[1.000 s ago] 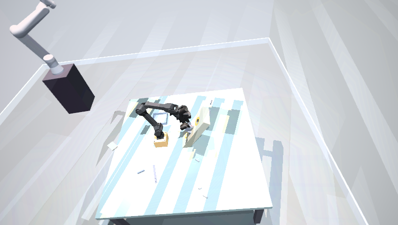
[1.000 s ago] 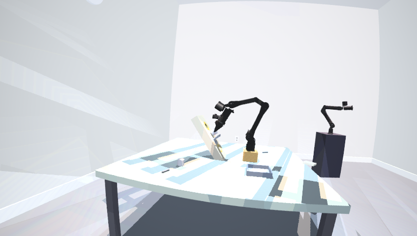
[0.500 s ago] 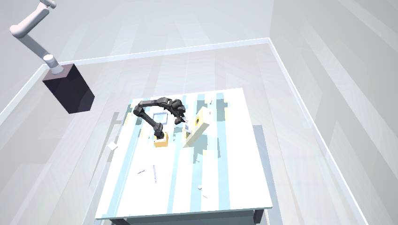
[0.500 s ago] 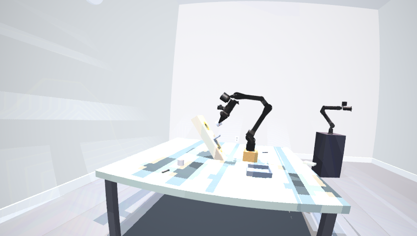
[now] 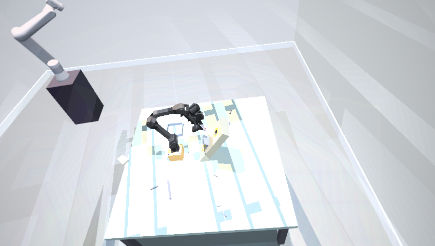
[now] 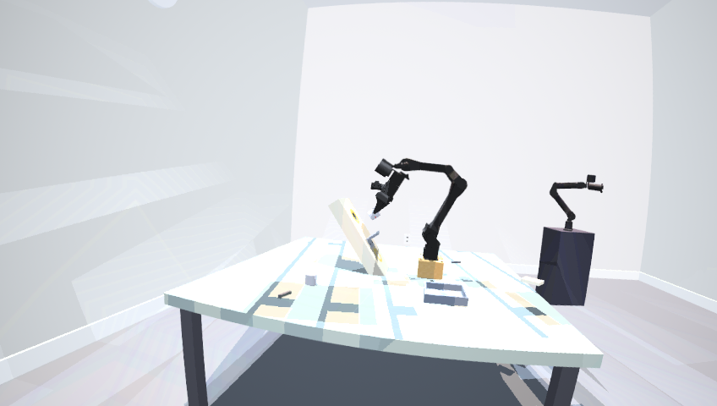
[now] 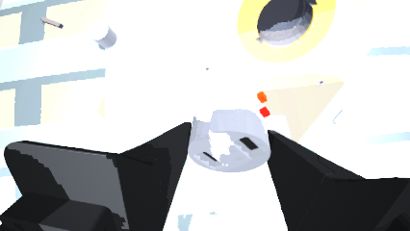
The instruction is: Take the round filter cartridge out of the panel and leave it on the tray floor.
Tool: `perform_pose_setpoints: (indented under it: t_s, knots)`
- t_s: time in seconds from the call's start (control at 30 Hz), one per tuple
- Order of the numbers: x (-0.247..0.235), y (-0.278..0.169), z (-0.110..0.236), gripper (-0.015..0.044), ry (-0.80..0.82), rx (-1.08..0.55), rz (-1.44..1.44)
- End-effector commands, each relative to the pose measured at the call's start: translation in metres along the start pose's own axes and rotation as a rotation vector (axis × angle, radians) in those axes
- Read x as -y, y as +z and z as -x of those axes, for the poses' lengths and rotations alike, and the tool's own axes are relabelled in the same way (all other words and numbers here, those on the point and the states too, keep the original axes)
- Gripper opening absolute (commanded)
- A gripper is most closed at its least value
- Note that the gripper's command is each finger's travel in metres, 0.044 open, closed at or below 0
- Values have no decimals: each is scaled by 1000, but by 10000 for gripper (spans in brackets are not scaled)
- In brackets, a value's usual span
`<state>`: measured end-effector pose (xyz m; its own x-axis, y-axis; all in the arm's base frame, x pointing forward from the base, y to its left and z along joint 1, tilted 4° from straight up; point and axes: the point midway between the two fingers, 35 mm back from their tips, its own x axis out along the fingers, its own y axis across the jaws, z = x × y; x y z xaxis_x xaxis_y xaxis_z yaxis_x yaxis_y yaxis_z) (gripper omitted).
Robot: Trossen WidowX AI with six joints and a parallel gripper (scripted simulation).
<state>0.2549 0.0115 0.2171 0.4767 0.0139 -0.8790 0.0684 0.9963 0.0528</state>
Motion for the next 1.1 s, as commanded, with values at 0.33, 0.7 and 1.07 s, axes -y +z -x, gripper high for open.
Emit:
perform_pose_setpoints:
  t_s: [0.33, 0.7, 1.07]
  knots:
    - [-34, -1, -4, 0, 5, 7, 3]
    - [-83, -18, 4, 0, 138, 8, 238]
    - [-131, -44, 19, 0, 283, 7, 490]
